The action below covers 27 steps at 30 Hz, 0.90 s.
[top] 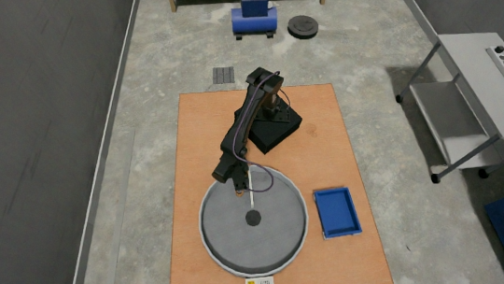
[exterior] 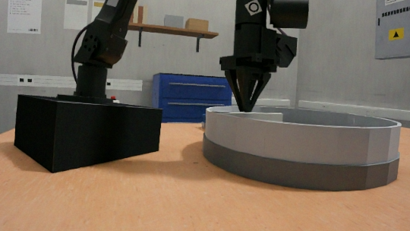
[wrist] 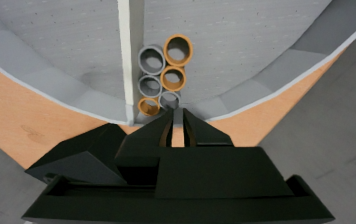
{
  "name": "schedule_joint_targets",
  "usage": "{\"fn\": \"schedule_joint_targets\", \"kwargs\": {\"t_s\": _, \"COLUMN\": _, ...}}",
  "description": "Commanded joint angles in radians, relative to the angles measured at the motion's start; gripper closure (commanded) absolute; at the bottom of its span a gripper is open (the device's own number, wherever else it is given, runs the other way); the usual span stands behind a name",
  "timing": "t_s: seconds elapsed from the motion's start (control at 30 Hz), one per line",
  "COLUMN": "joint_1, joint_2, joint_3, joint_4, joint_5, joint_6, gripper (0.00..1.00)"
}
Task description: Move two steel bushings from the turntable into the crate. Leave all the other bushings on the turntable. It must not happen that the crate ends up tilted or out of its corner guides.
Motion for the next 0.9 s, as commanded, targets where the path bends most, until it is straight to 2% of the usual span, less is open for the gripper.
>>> {"fn": "schedule_joint_targets", "kwargs": {"t_s": 0.0, "joint_1": 0.004, "joint_2": -0.028, "joint_3": 0.015, "joint_4": 0.008, "joint_5": -0.011, "joint_6": 0.007, "gripper": 0.87}}
{"fn": "schedule_joint_targets", "kwargs": {"t_s": 0.63, "joint_1": 0.004, "joint_2": -0.028, "joint_3": 0.014, "joint_4": 0.009, "joint_5": -0.011, "joint_6": 0.007, "gripper": 0.87}}
{"fn": "schedule_joint_targets", "kwargs": {"t_s": 0.87, "joint_1": -0.009, "joint_2": -0.028, "joint_3": -0.024, "joint_4": 0.020, "joint_5": -0.011, "joint_6": -0.003, "gripper": 0.87}}
